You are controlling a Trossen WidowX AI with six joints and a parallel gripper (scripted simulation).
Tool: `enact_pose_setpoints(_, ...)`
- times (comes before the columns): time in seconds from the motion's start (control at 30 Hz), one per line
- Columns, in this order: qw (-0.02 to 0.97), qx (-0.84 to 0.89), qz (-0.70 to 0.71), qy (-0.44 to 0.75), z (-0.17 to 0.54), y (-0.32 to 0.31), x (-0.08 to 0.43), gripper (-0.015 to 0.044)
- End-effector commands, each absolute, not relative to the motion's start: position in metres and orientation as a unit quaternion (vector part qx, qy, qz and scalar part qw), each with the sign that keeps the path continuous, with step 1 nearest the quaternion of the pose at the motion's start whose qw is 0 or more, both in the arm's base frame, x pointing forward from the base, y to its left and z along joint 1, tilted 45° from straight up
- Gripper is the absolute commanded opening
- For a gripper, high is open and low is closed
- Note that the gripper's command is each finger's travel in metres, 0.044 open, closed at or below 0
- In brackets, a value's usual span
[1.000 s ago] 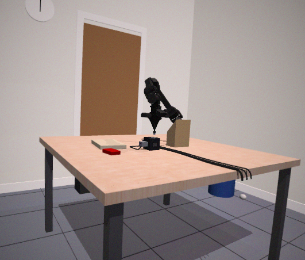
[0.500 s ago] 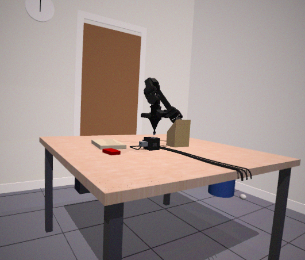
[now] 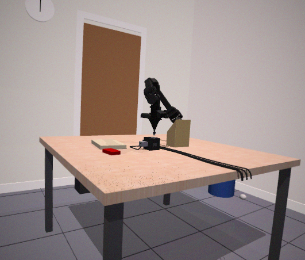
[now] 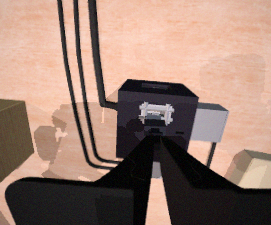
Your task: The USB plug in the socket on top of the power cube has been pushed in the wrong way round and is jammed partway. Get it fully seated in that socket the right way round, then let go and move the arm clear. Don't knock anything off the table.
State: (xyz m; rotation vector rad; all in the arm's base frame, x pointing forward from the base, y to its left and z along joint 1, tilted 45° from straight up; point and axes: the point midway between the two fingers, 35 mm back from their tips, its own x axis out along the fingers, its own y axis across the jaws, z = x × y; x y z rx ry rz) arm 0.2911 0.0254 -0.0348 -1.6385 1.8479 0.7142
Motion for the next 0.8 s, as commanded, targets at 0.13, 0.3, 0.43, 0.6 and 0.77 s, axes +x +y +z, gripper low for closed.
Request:
enact_pose_setpoints(0.13,0.284,-0.612,0.261,0.690,-0.0355,0.0241,0.2916,0.0000)
enact_pose_setpoints(0.3,0.285,-0.611,0.260,0.691,-0.0358,0.0236,0.2917,0.0000)
enact_pose_setpoints(0.43,0.286,-0.611,0.259,0.691,-0.0361,0.0232,0.2918,0.0000)
enact_pose_setpoints(0.6,0.288,-0.610,0.257,0.692,-0.0364,0.0227,0.2919,0.0000)
enact_pose_setpoints(0.77,0.289,-0.610,0.256,0.692,-0.0368,0.0221,0.2920,0.0000)
